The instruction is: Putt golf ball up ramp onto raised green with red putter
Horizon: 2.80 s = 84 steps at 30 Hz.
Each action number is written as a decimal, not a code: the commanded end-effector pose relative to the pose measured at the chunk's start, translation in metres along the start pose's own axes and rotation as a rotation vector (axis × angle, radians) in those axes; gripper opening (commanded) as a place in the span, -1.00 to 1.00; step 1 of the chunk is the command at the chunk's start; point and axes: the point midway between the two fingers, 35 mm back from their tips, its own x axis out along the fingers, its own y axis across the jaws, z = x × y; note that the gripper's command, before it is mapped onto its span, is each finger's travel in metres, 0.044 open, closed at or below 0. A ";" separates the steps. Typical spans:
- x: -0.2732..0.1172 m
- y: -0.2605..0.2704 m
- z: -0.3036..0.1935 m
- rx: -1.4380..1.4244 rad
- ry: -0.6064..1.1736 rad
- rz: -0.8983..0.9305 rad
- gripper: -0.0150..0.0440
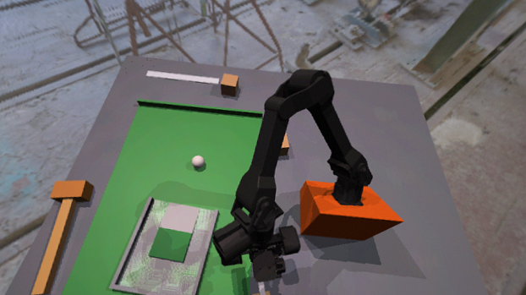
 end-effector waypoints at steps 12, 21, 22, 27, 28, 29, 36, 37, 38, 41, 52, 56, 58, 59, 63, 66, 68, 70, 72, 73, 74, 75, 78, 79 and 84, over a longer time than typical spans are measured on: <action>0.039 -0.002 -0.008 -0.008 -0.005 -0.002 1.00; 0.048 -0.002 -0.011 -0.008 -0.005 -0.002 1.00; 0.050 -0.002 -0.011 -0.008 -0.004 -0.002 1.00; 0.057 -0.002 -0.013 -0.008 -0.004 -0.001 1.00; 0.059 -0.002 -0.014 -0.008 -0.004 -0.001 1.00; 0.060 -0.002 -0.014 -0.008 -0.004 -0.001 1.00; 0.064 -0.003 -0.015 -0.003 -0.008 -0.003 0.91; 0.064 -0.003 -0.015 -0.003 -0.008 -0.003 0.82; 0.064 -0.003 -0.015 -0.003 -0.008 -0.003 0.73; 0.064 -0.003 -0.015 -0.003 -0.008 -0.003 0.47; 0.064 -0.003 -0.015 -0.003 -0.008 -0.003 -0.31; 0.064 -0.003 -0.015 -0.003 -0.008 -0.003 -0.40; 0.063 -0.004 -0.015 -0.003 -0.008 -0.003 -0.49; 0.061 -0.004 -0.014 -0.003 -0.009 -0.003 -0.49; 0.041 -0.007 -0.008 -0.004 -0.012 -0.004 -0.49; 0.018 -0.008 -0.001 -0.005 -0.014 -0.003 -0.49; 0.003 -0.007 0.003 -0.006 -0.014 -0.003 -0.49; -0.013 -0.006 0.007 -0.006 -0.014 -0.002 -0.49; -0.028 -0.003 0.011 -0.006 -0.014 -0.001 -0.49; -0.032 -0.003 0.012 -0.006 -0.014 0.000 -0.49; -0.033 -0.002 0.012 -0.006 -0.013 0.000 -0.49; -0.033 -0.002 0.012 -0.006 -0.013 0.000 -0.49; -0.027 -0.004 0.006 0.007 -0.006 -0.004 -0.49; -0.029 -0.004 0.003 0.024 -0.008 -0.006 -0.49; -0.042 -0.010 -0.021 0.161 -0.019 -0.014 -0.49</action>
